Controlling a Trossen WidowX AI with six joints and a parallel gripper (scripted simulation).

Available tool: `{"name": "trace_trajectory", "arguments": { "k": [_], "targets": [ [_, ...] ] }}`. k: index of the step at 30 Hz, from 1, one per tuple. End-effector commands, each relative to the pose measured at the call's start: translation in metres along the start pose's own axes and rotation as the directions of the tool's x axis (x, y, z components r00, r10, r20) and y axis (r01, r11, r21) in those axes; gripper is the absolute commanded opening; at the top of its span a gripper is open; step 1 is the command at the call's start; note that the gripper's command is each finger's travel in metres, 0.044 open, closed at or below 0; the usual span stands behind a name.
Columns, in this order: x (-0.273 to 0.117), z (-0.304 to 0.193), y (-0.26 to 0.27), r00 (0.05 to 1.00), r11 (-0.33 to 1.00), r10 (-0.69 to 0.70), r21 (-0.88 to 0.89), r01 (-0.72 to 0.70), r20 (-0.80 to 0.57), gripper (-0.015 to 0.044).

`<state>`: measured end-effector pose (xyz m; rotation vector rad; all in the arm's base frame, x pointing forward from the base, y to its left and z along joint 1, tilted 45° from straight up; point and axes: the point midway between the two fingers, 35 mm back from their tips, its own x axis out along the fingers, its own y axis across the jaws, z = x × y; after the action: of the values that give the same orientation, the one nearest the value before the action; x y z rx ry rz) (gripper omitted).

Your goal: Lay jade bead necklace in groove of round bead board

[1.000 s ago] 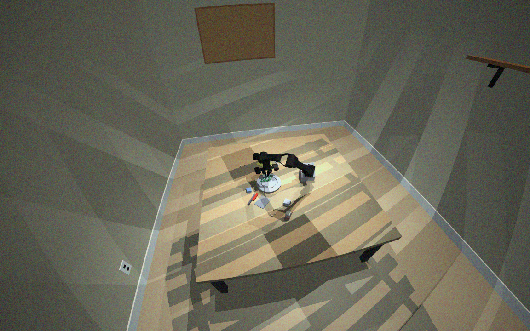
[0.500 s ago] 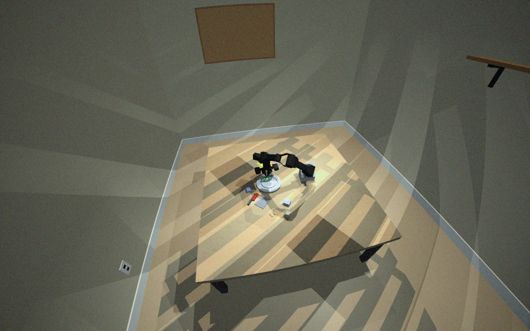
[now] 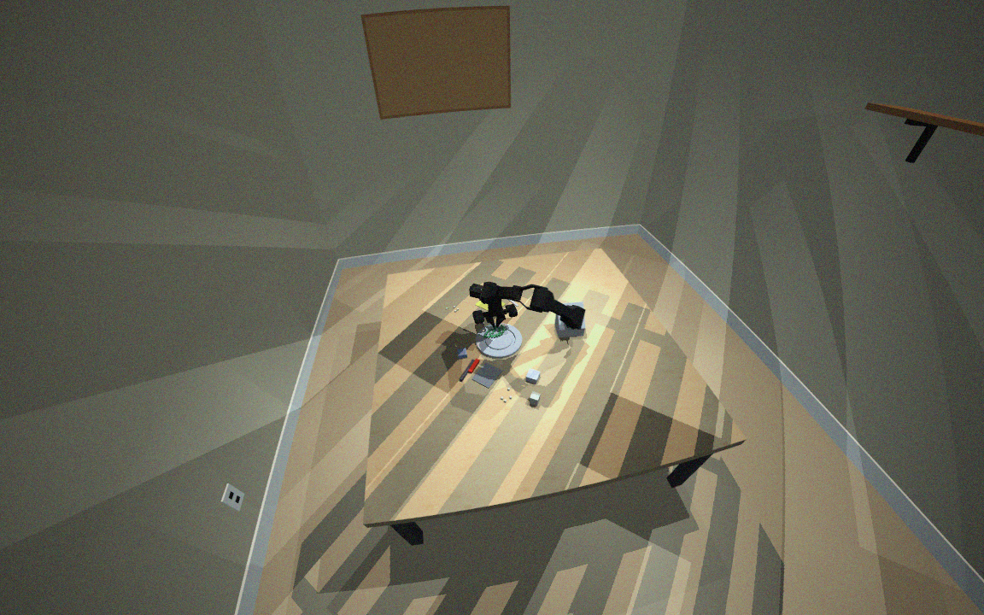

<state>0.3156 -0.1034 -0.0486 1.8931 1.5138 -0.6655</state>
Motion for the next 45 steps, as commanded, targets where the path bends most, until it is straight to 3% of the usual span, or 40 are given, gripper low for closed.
{"name": "trace_trajectory", "arguments": {
  "k": [1, 14, 45],
  "targets": [
    [0.0000, 0.0000, 0.0000, 1.000, 1.000, 0.000, 0.000, 0.000, 0.000, 0.0105],
    [-0.0011, -0.0007, -0.0009, 1.000, 1.000, -0.004, 0.004, 0.004, -0.004, 0.0440],
    [-0.0011, -0.0007, -0.0009, 1.000, 1.000, -0.004, 0.004, 0.004, -0.004, 0.0440]
  ]
}}
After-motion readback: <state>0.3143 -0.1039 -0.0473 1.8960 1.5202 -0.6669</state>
